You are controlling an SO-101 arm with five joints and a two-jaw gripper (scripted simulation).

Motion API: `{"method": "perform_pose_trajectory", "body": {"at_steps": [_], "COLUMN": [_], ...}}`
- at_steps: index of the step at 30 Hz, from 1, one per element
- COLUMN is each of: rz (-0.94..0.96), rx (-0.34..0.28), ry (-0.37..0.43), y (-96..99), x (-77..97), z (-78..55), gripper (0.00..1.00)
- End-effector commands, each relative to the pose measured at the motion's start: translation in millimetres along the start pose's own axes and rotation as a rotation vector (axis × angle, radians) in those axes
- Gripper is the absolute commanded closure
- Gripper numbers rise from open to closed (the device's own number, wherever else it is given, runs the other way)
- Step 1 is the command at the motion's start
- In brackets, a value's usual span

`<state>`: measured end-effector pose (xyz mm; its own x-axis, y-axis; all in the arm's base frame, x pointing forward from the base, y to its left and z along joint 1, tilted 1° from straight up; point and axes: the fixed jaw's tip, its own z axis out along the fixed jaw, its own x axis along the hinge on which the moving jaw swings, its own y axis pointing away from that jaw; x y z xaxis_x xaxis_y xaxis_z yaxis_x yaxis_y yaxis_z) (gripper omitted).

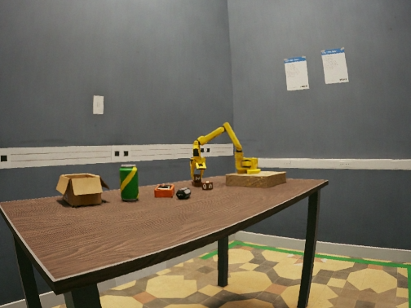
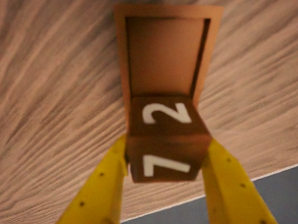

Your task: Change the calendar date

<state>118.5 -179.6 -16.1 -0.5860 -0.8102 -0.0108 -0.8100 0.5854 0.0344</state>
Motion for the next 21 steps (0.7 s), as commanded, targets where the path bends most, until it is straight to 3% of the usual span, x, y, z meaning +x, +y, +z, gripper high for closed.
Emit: {"method": "perform_pose_trajectory", "body": {"at_steps": [1, 21], "rz": [-0.001, -0.001], "rx": [0.020, 0.020], "ry": [0.006, 0.006], "y": [-3.9, -4.4], "x": [-0.2, -0.1], "z": [-4.4, -8.5], "gripper": [1.00, 1.00]}}
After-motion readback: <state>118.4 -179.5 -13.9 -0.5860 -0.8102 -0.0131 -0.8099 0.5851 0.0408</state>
